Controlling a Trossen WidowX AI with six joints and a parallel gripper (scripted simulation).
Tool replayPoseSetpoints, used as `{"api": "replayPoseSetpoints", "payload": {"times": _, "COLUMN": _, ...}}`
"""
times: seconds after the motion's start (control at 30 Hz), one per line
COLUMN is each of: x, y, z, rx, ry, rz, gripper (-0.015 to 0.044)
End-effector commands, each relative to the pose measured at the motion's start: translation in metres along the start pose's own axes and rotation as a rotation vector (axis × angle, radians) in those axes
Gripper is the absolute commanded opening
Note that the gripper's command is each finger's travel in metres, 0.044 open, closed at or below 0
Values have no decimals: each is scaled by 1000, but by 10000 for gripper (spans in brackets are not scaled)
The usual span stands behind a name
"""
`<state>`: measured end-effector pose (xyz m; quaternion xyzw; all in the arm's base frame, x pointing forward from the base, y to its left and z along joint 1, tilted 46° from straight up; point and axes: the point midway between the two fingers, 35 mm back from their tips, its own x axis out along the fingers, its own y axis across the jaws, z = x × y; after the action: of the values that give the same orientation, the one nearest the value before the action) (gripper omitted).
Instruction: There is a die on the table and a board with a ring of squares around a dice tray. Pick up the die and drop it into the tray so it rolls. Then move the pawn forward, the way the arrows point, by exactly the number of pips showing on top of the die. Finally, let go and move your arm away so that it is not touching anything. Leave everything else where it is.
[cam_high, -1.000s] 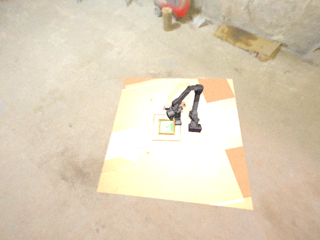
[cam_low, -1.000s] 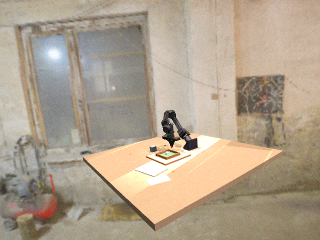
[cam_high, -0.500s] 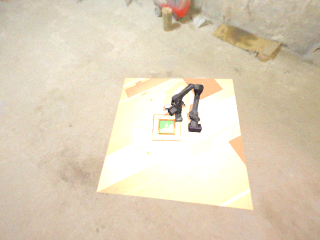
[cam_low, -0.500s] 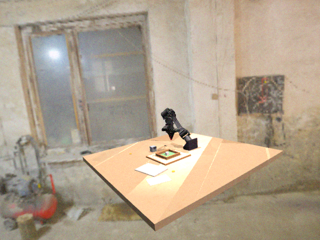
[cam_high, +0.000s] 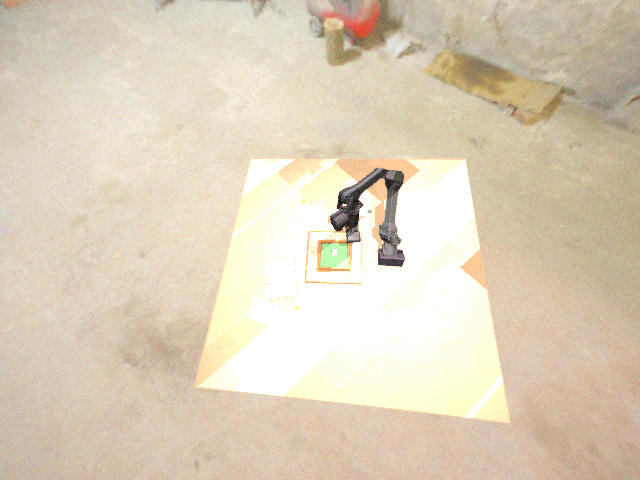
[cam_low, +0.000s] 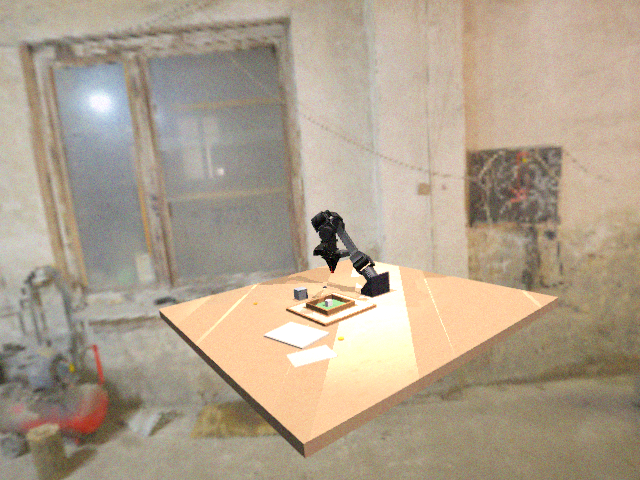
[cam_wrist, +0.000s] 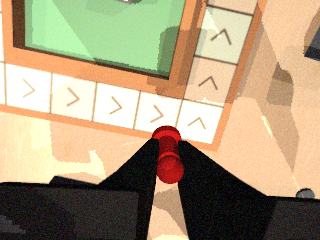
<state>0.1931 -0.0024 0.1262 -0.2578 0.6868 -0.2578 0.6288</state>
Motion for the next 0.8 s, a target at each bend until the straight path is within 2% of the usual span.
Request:
{"api": "replayPoseSetpoints", "payload": {"times": 0.0, "x": 5, "y": -5, "z": 24, "rx": -2, "ry": 4, "rz": 0, "gripper": 0}}
{"api": "replayPoseSetpoints", "payload": {"times": 0.77, "x": 74, "y": -65, "z": 142, "rx": 25, "ry": 30, "rz": -45, "gripper": 0}}
